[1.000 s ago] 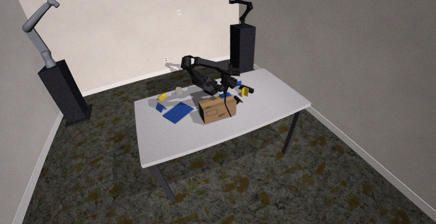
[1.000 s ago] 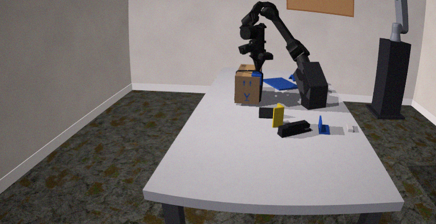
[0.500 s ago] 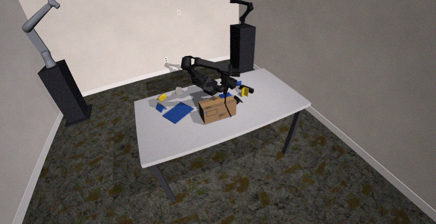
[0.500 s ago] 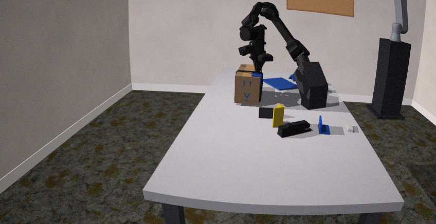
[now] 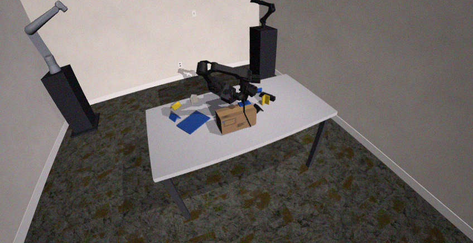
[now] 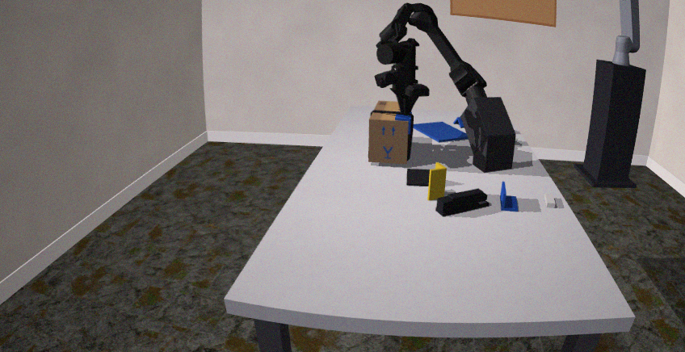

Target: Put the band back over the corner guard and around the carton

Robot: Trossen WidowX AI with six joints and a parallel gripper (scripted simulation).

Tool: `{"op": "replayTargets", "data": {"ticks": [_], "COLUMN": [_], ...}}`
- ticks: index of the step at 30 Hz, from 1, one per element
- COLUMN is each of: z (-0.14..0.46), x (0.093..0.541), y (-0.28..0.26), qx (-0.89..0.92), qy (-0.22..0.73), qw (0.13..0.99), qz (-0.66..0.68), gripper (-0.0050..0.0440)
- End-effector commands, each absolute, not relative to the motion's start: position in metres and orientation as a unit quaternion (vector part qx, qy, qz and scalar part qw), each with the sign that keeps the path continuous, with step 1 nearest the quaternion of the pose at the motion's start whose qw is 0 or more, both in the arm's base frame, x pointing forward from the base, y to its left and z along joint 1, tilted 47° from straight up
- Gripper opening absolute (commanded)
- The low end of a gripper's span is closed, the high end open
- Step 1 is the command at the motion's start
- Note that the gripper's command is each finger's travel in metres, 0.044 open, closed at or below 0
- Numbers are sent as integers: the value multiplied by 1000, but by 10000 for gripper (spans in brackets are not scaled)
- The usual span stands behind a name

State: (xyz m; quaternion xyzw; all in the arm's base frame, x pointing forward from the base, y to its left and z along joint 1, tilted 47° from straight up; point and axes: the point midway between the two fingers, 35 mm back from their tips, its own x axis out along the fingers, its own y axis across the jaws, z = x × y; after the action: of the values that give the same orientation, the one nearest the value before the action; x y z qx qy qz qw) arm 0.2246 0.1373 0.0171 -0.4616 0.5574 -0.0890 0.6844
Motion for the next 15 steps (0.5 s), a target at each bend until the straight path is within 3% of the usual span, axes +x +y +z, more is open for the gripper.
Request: {"op": "replayTargets", "data": {"ticks": [1, 13, 15], "z": [17, 38, 43], "x": [224, 214, 225], "y": [137, 156, 153], "qx": [-461, -461, -464], "qy": [558, 558, 557], "qw": [684, 684, 684], "qz": [-89, -89, -85], "gripper": [117, 117, 69]}}
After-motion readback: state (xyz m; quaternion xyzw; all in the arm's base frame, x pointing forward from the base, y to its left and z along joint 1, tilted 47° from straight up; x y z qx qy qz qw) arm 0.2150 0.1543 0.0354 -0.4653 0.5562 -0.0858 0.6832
